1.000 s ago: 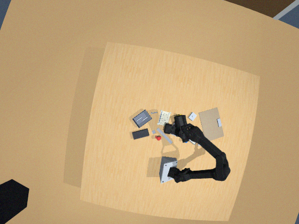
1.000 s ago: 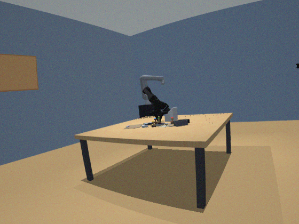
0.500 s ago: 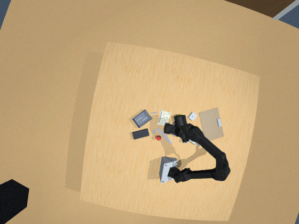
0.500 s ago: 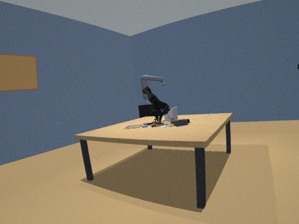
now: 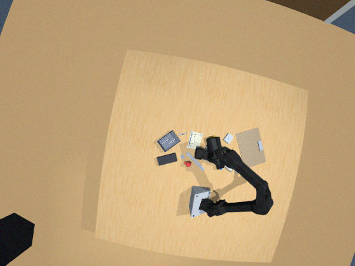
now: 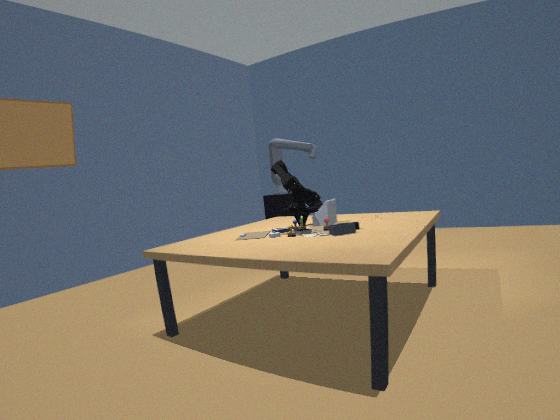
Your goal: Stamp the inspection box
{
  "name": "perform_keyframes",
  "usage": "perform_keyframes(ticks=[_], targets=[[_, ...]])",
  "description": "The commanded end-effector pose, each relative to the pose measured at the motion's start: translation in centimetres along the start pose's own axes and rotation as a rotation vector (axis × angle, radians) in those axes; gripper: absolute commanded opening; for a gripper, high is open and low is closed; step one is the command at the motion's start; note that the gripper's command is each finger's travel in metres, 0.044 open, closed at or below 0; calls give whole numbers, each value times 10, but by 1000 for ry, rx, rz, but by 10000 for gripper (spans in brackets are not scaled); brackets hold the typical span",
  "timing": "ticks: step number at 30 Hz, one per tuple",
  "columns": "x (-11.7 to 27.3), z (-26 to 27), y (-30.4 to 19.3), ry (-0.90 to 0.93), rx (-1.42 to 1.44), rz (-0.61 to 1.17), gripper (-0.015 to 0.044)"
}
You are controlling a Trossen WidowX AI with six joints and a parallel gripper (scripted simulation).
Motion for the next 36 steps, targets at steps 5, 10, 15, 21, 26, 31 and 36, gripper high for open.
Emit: perform_keyframes(ticks=[5,10,15,21,26,31,36], targets=[[5,0,2,0,-8,-7,0],[7,0,2,0,-8,-7,0],[9,0,2,0,-8,-6,0],[19,1,2,1,-8,-6,0],[27,1,3,2,-8,-6,0],[35,1,3,2,-8,-6,0],[43,1,2,2,-8,-6,0]])
Point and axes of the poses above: the point midway between the two fingers, 35 mm back from their tips, its own x axis back along the fingers, its own z axis across the jaws, y = z × x, the point moved 1 cm from there along x, back along the fingers, and after that the axes turned 12 degrees about -x, right-handed, at the moved point
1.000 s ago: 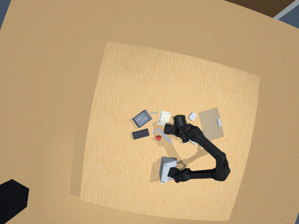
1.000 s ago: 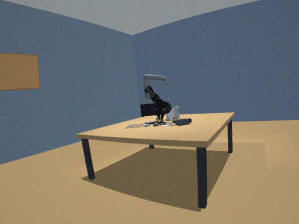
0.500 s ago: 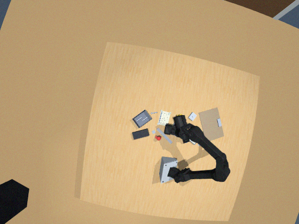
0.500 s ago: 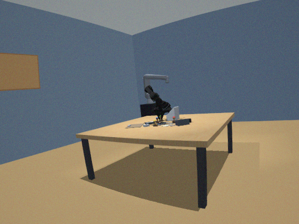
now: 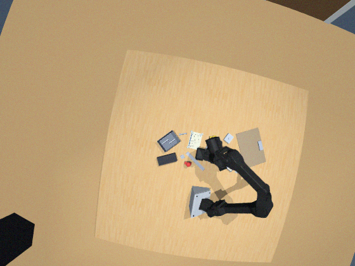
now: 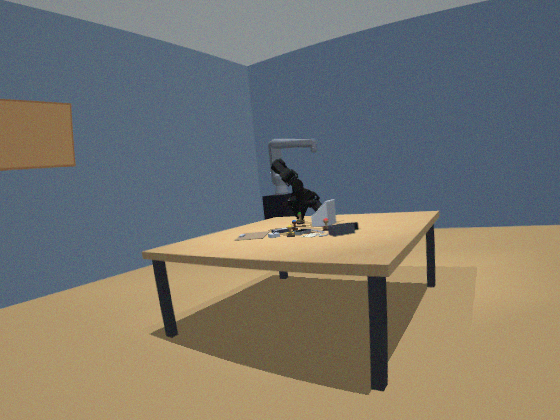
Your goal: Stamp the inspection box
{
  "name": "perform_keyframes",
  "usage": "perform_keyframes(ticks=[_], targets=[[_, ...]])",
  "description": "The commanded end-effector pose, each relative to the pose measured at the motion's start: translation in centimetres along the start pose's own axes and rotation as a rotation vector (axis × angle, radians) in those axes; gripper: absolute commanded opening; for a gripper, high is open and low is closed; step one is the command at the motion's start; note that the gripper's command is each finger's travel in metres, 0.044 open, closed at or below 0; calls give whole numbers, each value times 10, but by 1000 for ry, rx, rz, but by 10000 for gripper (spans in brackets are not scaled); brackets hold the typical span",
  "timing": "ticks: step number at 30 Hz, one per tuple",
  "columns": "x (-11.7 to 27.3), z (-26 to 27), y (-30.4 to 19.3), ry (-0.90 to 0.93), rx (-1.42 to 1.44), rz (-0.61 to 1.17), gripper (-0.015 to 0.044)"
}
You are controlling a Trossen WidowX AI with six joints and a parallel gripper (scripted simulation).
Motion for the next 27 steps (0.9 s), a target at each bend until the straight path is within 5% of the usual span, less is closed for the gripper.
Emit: perform_keyframes(ticks=[1,12,27], targets=[[9,1,2,12,-12,-5,0],[20,2,3,12,10,-5,0],[25,53,35,15,501,-11,0]])
Point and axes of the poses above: the point midway between the two fingers, 35 mm back from their tips, its own x axis back along the fingers, its own z axis across the jaws, y = z × x, the point moved 1 cm from there along x, back along the fingers, and after that the axes turned 12 degrees about -x, right-handed, at the moved point
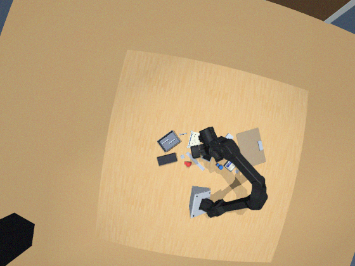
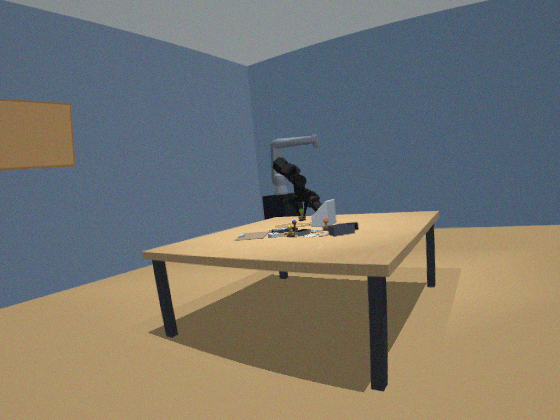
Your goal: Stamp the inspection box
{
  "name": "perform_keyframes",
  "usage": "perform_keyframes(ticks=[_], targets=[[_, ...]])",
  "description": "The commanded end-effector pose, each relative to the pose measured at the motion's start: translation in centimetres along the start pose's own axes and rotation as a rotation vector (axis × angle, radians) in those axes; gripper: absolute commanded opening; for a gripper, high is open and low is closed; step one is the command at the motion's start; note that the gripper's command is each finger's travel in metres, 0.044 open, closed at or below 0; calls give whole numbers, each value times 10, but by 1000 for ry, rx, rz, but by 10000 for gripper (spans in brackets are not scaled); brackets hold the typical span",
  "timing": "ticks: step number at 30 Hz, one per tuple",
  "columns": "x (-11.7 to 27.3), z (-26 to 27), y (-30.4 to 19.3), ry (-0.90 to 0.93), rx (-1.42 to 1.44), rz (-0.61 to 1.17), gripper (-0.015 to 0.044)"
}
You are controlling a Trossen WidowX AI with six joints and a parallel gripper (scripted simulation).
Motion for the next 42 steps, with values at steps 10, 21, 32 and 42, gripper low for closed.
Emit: perform_keyframes(ticks=[10,21,32,42], targets=[[0,35,38,8,419,-6,0],[-4,45,48,9,535,-8,0],[-11,45,48,9,534,-8,0],[-18,45,49,10,534,-9,0]])
Point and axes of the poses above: the point midway between the two fingers, 35 mm back from their tips, its own x axis back along the fingers, its own z axis across the jaws, y = z × x, the point moved 1 cm from there along x, back along the fingers, and after that the axes turned 12 degrees about -x, right-handed, at the moved point
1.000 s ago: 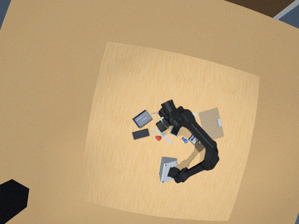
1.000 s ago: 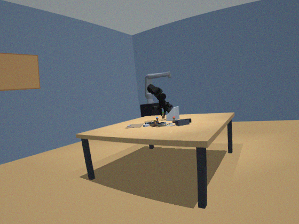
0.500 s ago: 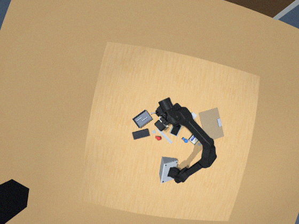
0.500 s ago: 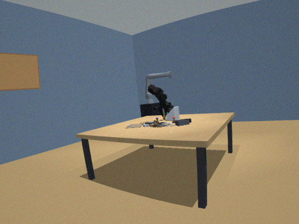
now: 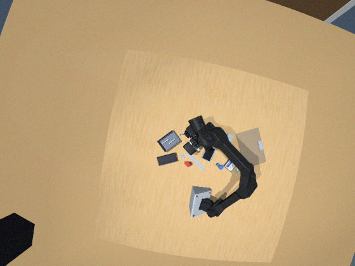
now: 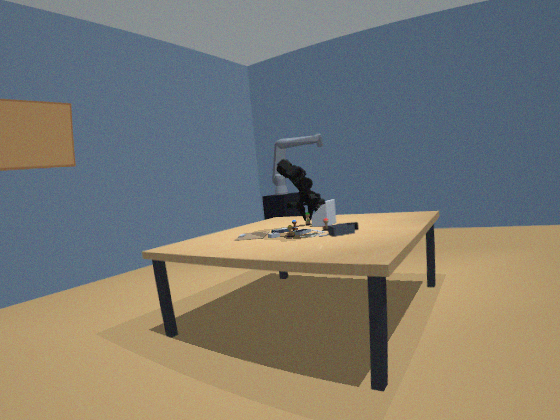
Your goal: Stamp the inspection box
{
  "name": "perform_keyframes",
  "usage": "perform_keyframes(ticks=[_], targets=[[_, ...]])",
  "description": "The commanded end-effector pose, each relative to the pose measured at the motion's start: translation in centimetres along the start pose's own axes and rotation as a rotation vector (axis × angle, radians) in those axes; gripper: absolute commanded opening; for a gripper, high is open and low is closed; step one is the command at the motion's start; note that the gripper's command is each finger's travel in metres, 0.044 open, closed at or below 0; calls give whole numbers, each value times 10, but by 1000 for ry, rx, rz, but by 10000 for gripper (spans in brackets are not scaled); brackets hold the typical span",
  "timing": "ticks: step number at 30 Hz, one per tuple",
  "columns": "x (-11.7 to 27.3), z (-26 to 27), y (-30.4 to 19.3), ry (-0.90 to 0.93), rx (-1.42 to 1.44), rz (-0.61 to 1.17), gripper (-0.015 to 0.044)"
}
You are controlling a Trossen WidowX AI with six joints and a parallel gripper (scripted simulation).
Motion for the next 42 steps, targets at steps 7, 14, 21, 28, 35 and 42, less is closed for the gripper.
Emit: perform_keyframes(ticks=[7,14,21,28,35,42], targets=[[-8,1,-1,1,9,3,0],[-12,1,0,1,8,3,0],[-17,1,0,2,8,2,0],[-22,1,-1,2,8,2,0],[-26,1,-1,2,7,2,0],[-31,1,-1,2,7,2,0]])
Point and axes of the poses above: the point midway between the two fingers, 35 mm back from their tips, its own x axis back along the fingers, its own z axis across the jaws, y = z × x, the point moved 1 cm from there along x, back along the fingers, and after that the axes turned 12 degrees about -x, right-handed, at the moved point
